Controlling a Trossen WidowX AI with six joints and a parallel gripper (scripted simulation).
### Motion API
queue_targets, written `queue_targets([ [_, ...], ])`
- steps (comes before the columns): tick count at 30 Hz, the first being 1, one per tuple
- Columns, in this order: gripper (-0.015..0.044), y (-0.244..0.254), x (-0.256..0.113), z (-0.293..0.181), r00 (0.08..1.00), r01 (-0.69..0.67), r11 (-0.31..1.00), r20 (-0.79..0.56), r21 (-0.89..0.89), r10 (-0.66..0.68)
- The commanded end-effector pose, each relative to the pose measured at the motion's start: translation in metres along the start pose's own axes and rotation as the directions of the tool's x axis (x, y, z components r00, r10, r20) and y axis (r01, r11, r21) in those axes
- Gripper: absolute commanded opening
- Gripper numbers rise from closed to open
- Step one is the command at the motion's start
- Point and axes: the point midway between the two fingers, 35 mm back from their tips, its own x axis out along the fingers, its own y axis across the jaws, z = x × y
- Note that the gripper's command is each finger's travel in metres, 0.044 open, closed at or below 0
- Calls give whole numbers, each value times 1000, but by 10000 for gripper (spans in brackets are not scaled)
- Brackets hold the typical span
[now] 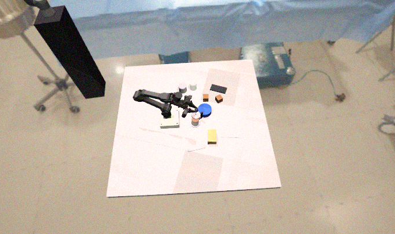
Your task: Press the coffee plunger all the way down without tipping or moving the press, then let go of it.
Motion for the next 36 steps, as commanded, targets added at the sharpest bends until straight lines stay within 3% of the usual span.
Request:
queue_targets([
  [1, 124, 0, 13, -36, 993, 3, 1000, -115, 4, -2],
  [36, 124, 0, 20, -28, 993, 3, 1000, -114, 4, -2],
])
